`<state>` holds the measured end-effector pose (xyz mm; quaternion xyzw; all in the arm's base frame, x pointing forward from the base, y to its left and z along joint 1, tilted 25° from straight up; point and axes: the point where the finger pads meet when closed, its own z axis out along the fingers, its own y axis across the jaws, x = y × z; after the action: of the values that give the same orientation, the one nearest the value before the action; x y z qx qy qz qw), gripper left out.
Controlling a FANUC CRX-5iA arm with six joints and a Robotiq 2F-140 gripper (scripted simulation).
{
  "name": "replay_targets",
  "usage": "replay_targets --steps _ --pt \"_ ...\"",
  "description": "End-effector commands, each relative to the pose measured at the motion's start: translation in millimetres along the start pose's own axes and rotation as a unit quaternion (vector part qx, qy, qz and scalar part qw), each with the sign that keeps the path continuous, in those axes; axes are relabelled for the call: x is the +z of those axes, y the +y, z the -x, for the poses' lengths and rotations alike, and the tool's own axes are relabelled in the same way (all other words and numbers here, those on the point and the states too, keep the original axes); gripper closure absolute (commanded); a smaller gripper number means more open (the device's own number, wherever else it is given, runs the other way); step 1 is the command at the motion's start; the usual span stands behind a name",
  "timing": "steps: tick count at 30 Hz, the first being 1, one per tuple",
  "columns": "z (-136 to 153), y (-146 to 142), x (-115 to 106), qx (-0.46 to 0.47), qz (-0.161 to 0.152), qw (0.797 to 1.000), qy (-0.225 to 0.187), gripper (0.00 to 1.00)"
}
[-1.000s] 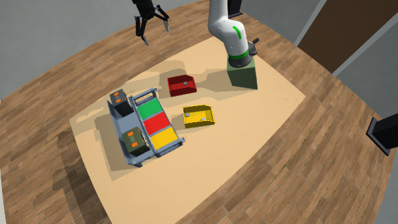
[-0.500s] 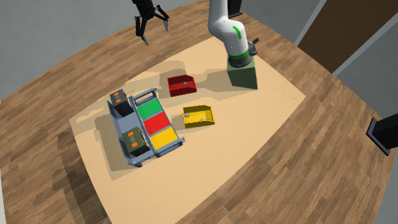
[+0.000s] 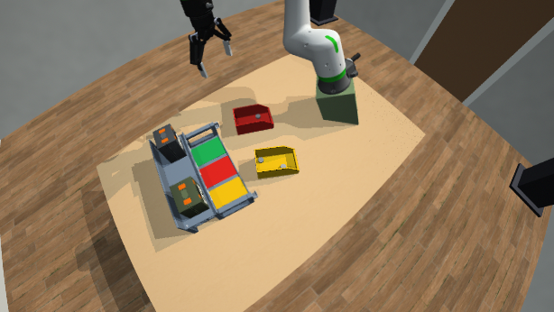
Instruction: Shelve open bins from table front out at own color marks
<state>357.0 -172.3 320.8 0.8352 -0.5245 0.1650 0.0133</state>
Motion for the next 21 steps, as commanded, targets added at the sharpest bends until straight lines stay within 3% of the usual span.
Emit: replay_targets --steps 1,4,5,9,14,19,21 --pt "17.2 -34.7 12.5 -0.077 -0.013 0.996 0.03 0.0" --pt "21.3 -42.0 15.1 -0.094 -0.016 0.995 0.035 0.0" --pt "32.8 -63.1 22.5 -0.143 -0.025 0.988 0.048 0.0" --pt "47.8 -90.5 32.1 -0.205 -0.037 0.976 0.066 0.0" --pt "69.7 -132.0 46.9 -0.298 -0.053 0.949 0.092 0.0" --pt "94.3 -178.1 63.3 -0.397 -0.072 0.907 0.12 0.0" --pt "94.3 -178.1 63.3 -0.397 -0.072 0.907 0.12 0.0"
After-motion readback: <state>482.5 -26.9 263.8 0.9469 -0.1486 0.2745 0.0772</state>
